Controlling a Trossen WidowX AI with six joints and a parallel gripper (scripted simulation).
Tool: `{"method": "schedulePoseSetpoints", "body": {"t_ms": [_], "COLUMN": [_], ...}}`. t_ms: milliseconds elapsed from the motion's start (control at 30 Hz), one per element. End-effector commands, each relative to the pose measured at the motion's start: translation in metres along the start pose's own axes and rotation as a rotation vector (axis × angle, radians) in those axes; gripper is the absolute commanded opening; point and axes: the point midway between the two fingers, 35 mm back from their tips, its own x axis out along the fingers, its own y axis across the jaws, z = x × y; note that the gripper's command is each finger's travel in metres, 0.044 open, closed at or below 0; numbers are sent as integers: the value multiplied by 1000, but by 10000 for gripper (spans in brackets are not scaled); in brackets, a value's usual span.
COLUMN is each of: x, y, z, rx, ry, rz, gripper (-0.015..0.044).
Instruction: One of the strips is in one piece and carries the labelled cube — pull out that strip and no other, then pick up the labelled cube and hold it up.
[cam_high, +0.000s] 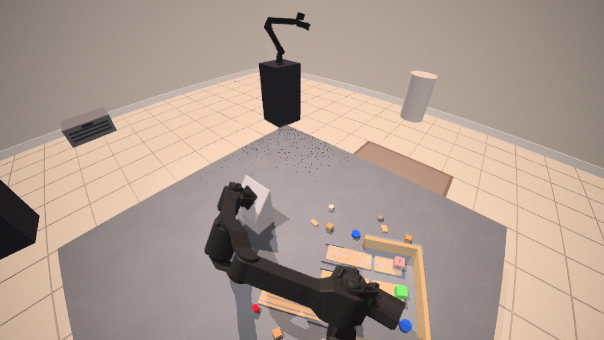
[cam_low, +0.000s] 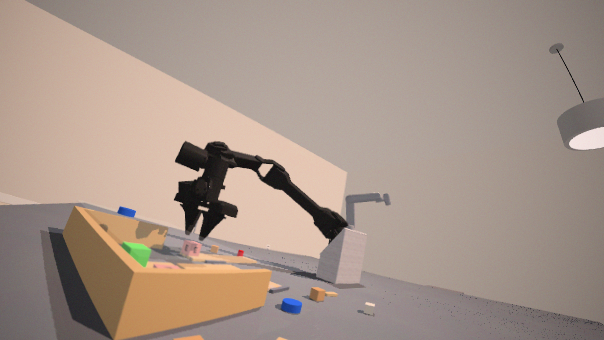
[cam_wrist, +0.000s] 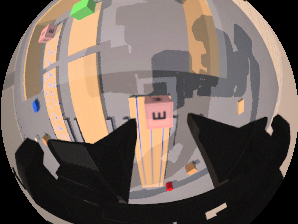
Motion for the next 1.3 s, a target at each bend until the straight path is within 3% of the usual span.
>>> {"method": "schedulePoseSetpoints", "body": {"t_ms": [0, 667, 800, 1033, 1167, 1267], "x": [9, 36, 33, 33, 31, 24], "y": [2, 2, 0, 0, 2, 8], "z": [0, -1, -1, -1, -3, -10], "rx": [-10, -10, -2, -2, -2, -4], "ry": [4, 6, 4, 4, 4, 4], "rz": [1, -2, 2, 2, 2, 3], "gripper": [250, 250, 145, 98, 0, 0]}}
